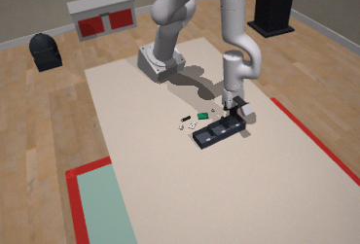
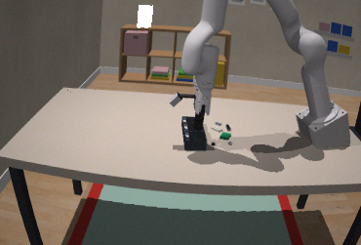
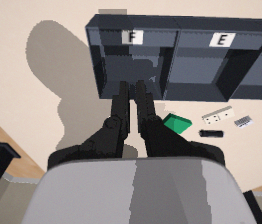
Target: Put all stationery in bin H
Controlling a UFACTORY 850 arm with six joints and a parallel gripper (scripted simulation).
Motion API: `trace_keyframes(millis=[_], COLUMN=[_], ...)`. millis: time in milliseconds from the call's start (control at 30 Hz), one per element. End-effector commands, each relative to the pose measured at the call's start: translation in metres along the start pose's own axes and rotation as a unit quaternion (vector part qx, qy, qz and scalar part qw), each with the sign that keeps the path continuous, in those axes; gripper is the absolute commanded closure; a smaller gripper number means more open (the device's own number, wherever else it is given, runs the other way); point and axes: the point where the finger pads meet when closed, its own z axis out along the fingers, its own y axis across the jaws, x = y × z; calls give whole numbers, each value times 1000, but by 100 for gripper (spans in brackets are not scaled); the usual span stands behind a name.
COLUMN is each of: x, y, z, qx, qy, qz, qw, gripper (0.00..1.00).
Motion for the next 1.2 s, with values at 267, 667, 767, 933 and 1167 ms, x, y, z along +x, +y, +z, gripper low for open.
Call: trace_keyframes(millis=[267, 667, 767, 933, 1167], x=[1, 1, 1, 1, 0], y=[0, 0, 0, 0, 1], z=[-1, -1, -1, 10, 29], qx=[-17, -17, -17, -17, -17], qy=[-23, -23, -23, -23, -24], qz=[0, 0, 0, 0, 0], qw=[1000, 1000, 1000, 1000, 1000], gripper=[93, 93, 93, 93, 93])
